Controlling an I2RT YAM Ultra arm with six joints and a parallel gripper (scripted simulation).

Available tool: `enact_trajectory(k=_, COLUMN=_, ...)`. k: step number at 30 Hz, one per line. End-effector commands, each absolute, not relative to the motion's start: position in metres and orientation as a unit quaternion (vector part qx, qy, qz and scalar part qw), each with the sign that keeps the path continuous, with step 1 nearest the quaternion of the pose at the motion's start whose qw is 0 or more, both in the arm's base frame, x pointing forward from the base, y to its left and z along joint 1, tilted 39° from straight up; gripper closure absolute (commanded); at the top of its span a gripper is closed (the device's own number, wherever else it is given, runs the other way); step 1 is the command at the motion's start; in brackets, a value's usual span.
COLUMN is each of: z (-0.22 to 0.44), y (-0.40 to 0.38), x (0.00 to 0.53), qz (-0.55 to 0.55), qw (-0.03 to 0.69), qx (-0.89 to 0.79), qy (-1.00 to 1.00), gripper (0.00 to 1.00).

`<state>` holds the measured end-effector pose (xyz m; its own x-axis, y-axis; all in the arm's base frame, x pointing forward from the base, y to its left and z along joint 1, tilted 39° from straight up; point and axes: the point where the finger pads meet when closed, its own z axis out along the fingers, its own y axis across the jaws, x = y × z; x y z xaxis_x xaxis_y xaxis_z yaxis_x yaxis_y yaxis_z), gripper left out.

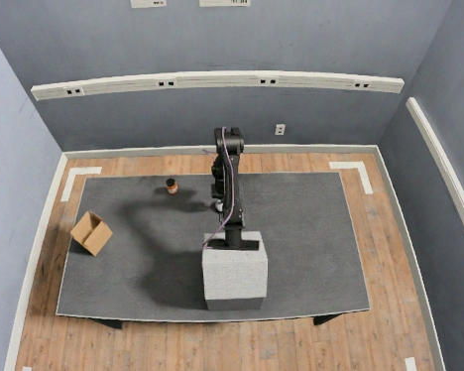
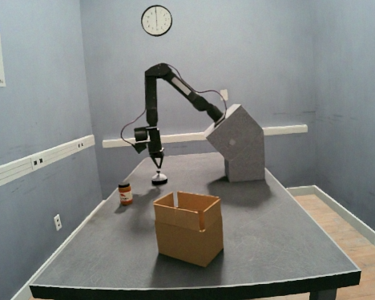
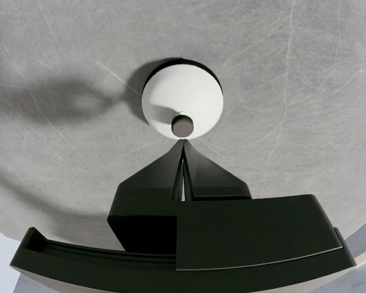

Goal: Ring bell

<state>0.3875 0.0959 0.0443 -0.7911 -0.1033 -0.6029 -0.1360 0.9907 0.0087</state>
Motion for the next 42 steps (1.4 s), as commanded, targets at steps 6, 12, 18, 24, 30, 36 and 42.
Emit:
enact_trajectory(k=6, z=0.0586, y=0.1, x=0.4063, qz=0.032, qw=0.346, qx=-0.065, qy=0.935, gripper=1.0)
enact_trajectory(k=12, z=0.0567, y=0.1012, x=0.4061, qz=0.032, qw=0.345, qx=-0.066, qy=0.936, gripper=1.0)
enact_trajectory(k=18, z=0.0568, y=0.1012, x=0.4061, qz=0.032, qw=0.345, qx=-0.066, qy=0.936, gripper=1.0)
enact_trajectory(k=24, z=0.0568, y=0.1012, x=0.4061, qz=0.032, qw=0.345, qx=-0.066, qy=0.936, gripper=1.0)
enact_trajectory(k=30, z=0.0568, y=0.1012, x=0.4061, qz=0.032, qw=0.345, qx=-0.066, qy=0.936, gripper=1.0)
enact_trajectory(k=36, z=0.0568, y=0.1012, x=0.4061, qz=0.032, qw=0.345, qx=-0.066, qy=0.936, gripper=1.0)
enact_trajectory(k=42, z=0.0568, y=0.1012, x=0.4061, qz=0.032, qw=0.345, qx=-0.066, qy=0.936, gripper=1.0)
